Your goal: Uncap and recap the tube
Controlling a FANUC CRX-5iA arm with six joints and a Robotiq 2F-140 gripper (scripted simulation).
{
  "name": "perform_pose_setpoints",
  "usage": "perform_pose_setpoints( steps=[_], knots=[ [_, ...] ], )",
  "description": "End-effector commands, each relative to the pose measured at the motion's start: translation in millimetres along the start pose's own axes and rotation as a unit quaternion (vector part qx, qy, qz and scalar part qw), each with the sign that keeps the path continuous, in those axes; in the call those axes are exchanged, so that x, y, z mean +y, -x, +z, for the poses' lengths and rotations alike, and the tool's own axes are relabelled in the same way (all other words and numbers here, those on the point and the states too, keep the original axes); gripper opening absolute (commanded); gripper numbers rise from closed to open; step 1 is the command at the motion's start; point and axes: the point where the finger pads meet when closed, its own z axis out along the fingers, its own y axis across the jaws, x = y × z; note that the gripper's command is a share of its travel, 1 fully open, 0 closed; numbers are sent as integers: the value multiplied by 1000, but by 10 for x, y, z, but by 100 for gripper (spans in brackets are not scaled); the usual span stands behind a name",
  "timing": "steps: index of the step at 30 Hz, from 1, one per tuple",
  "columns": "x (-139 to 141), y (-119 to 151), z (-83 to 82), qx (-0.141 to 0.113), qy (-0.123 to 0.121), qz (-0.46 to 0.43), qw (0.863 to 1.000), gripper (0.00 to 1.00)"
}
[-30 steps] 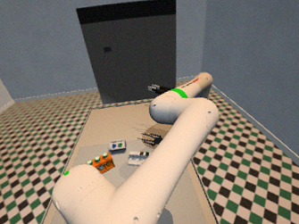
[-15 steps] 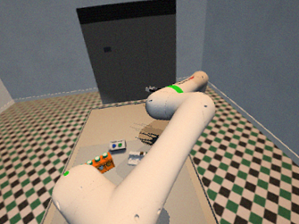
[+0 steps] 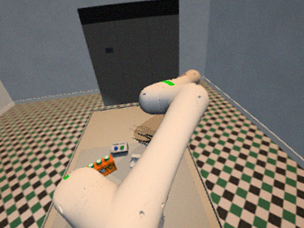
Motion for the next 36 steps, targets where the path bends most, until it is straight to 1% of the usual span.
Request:
perform_pose_setpoints(
  steps=[1, 2, 5, 7, 10, 14, 16, 19, 21, 22, 25, 27, 28, 31, 32, 35, 36],
  knots=[
    [-5, 106, 158, -17, 9, 37, 999, 35],
    [-7, 135, 198, -17, 9, 37, 999, 35],
    [-25, 231, 311, -38, 20, 81, 996, 35],
    [-37, 295, 387, -43, 23, 91, 995, 35],
    [-39, 307, 400, -43, 23, 91, 995, 35],
    [-77, 445, 540, -68, 38, 143, 987, 35],
    [-89, 489, 585, -68, 38, 143, 987, 35],
    [-127, 599, 680, -89, 54, 185, 977, 35],
    [-152, 672, 744, -93, 56, 192, 975, 35],
    [-155, 680, 751, -93, 56, 192, 975, 35],
    [-203, 794, 835, -114, 73, 232, 963, 35],
    [-203, 794, 835, -114, 73, 232, 963, 35],
    [-219, 832, 863, -117, 76, 239, 961, 35],
    [-274, 950, 938, -137, 95, 277, 946, 35],
    [-292, 989, 964, -139, 98, 282, 944, 35],
    [-333, 1077, 1020, -139, 98, 282, 944, 35],
    [-355, 1117, 1040, -146, 105, 294, 939, 35]
  ],
)
